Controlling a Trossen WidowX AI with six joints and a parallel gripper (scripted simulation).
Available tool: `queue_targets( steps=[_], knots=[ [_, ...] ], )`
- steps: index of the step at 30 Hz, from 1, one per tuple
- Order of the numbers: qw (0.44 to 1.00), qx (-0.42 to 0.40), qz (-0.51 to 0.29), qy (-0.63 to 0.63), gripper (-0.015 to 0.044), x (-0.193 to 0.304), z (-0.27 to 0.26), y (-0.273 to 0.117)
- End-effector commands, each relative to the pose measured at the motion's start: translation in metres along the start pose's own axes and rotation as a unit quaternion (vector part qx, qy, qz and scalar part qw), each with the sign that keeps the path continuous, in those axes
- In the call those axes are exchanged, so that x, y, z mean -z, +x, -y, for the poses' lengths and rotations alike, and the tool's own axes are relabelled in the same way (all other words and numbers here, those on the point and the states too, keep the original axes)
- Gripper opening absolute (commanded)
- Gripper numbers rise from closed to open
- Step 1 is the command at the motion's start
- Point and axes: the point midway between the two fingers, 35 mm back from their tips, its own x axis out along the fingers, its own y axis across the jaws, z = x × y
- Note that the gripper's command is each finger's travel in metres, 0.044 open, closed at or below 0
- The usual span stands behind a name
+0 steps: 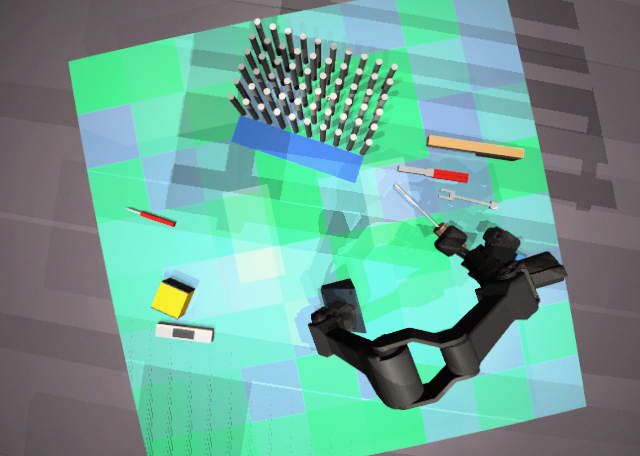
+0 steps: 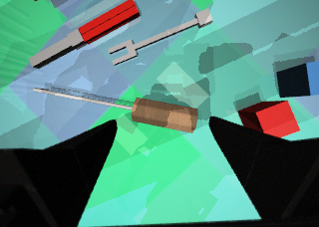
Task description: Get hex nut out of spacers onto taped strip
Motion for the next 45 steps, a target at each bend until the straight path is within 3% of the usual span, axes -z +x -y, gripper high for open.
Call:
queue_targets(
  steps=[1, 16, 36, 42, 45],
  knots=[
    [0.889, -0.066, -0.041, 0.451, 0.044, -0.0032, 0.0042, 0.0012],
    [0.631, -0.08, -0.105, 0.764, 0.044, -0.0038, 0.0076, -0.0002],
    [0.629, -0.08, -0.106, 0.766, 0.044, -0.0038, 0.0076, -0.0002],
    [0.629, -0.08, -0.106, 0.766, 0.0282, -0.0038, 0.0076, -0.0002],
    [0.629, -0.08, -0.106, 0.766, 0.028, -0.0038, 0.0076, -0.0002]
  ],
)
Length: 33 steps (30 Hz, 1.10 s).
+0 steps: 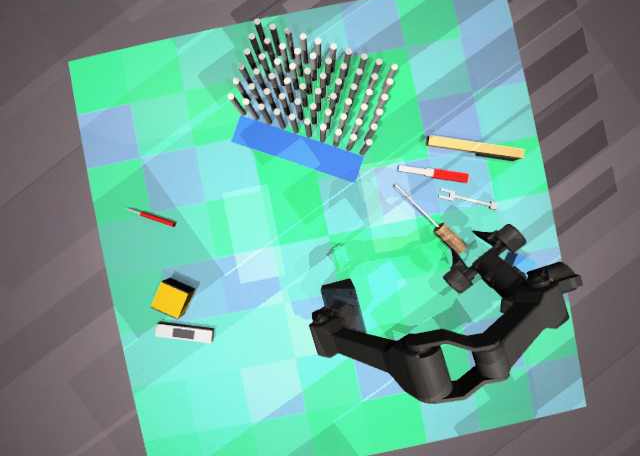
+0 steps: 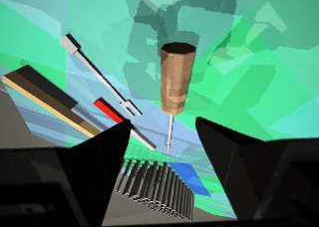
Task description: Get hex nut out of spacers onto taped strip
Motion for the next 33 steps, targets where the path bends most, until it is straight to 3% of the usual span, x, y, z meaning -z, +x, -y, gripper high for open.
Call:
queue_targets(
  steps=[1, 33],
  knots=[
    [1.0, -0.001, -0.003, 0.003, 0.028, 0.001, 0.0, 0.0],
    [1.0, -0.001, -0.003, 0.003, 0.028, -0.015, 0.01, 0.036]
  ],
)
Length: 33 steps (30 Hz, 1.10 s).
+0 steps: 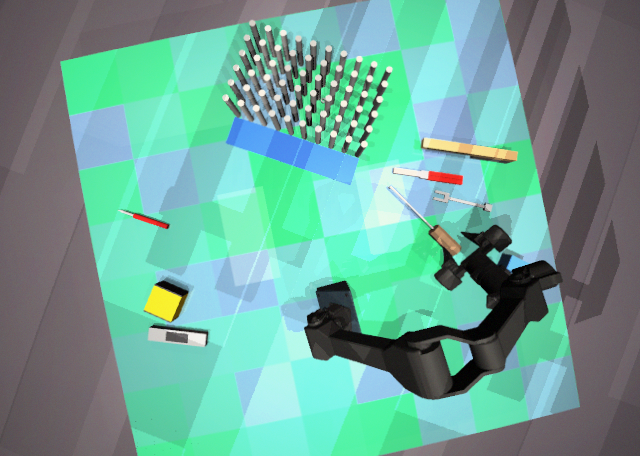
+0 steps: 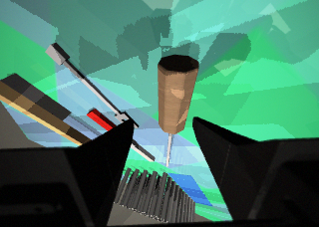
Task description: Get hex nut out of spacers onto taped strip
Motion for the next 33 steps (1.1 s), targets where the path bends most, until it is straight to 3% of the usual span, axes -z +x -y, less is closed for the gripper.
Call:
queue_targets(
  steps=[1, 20, 33],
  knots=[
    [1.0, 0.004, -0.005, 0.005, 0.028, -0.002, 0.006, 0.01],
    [1.0, 0.004, -0.005, 0.005, 0.028, -0.012, 0.015, 0.034],
    [1.0, 0.004, -0.005, 0.005, 0.0193, -0.012, 0.015, 0.034]
  ],
)
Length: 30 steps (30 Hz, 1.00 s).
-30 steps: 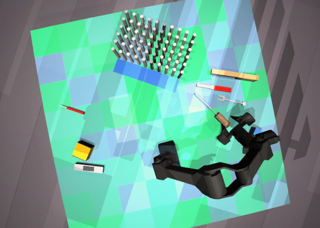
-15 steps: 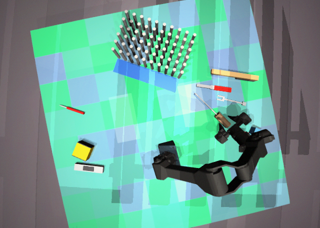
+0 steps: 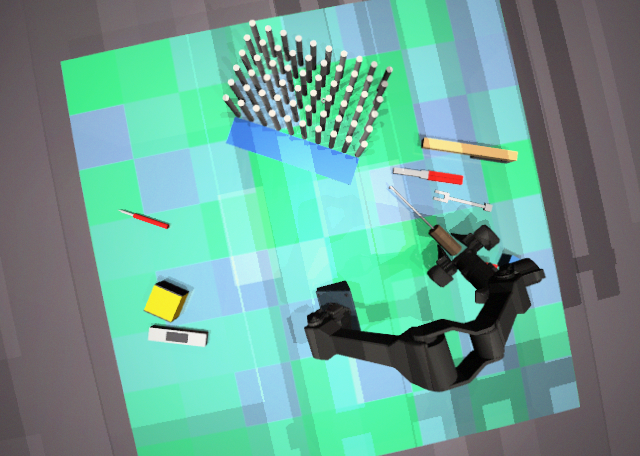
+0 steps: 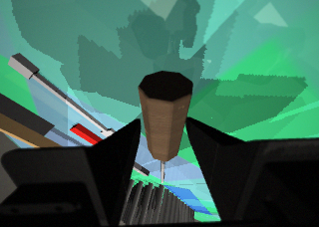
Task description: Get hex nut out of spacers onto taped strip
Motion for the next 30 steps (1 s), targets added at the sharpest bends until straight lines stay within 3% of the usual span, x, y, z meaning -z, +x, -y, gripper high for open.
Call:
queue_targets(
  steps=[1, 6, 12, 30],
  knots=[
    [1.0, 0.0, -0.003, 0.003, 0.0187, 0.001, 0.001, 0.001],
    [1.0, 0.0, -0.003, 0.003, 0.0153, 0.001, 0.001, 0.001],
    [1.0, 0.0, -0.002, 0.002, 0.0, 0.008, -0.012, -0.022],
    [1.0, -0.003, 0.0, -0.004, 0.0, 0.05, -0.045, -0.123]
  ],
)
